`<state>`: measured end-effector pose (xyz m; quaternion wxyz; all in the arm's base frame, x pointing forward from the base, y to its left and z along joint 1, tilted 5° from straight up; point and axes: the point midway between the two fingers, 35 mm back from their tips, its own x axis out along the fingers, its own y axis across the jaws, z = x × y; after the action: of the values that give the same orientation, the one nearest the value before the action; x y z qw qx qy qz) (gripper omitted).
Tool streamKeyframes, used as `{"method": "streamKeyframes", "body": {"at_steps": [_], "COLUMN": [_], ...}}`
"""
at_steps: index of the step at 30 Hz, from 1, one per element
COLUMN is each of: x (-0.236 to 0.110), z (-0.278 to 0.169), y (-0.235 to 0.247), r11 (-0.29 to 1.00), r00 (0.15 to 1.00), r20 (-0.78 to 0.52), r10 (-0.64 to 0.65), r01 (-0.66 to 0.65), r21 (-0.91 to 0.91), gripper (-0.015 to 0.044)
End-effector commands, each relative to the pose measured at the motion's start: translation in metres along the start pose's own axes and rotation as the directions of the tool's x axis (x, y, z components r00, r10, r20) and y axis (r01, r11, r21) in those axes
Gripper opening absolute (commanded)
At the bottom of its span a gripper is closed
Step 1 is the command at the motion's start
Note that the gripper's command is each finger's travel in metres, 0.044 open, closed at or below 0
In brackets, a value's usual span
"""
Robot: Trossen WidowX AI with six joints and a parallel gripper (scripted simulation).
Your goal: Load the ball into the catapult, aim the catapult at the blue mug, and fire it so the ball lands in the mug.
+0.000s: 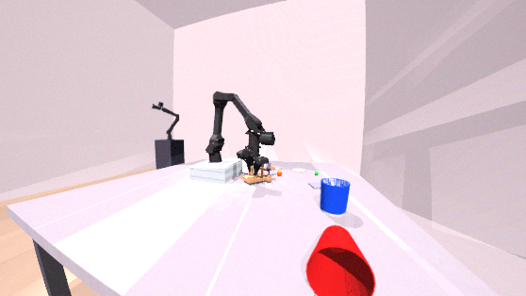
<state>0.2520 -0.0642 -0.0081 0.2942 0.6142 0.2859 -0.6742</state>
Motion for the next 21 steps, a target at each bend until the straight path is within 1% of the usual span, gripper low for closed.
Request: {"method": "streamKeyframes", "body": {"at_steps": [1,5,13,21], "x": [-0.037,-0.038,-0.040,-0.041], "z": [-0.003,-0.002,0.010,0.026], "y": [0.005,0.008,0.038,0.072], "r11": [0.999,0.999,0.960,0.851], "r00": [0.999,0.999,0.999,0.999], "r20": [-0.020,-0.019,-0.018,-0.015], "r10": [0.034,0.034,0.038,0.042], "r01": [-0.034,-0.035,-0.042,-0.043], "r21": [0.005,-0.017,-0.276,-0.524], "gripper": [0.0000,0.0000,0.0000,0.0000]}}
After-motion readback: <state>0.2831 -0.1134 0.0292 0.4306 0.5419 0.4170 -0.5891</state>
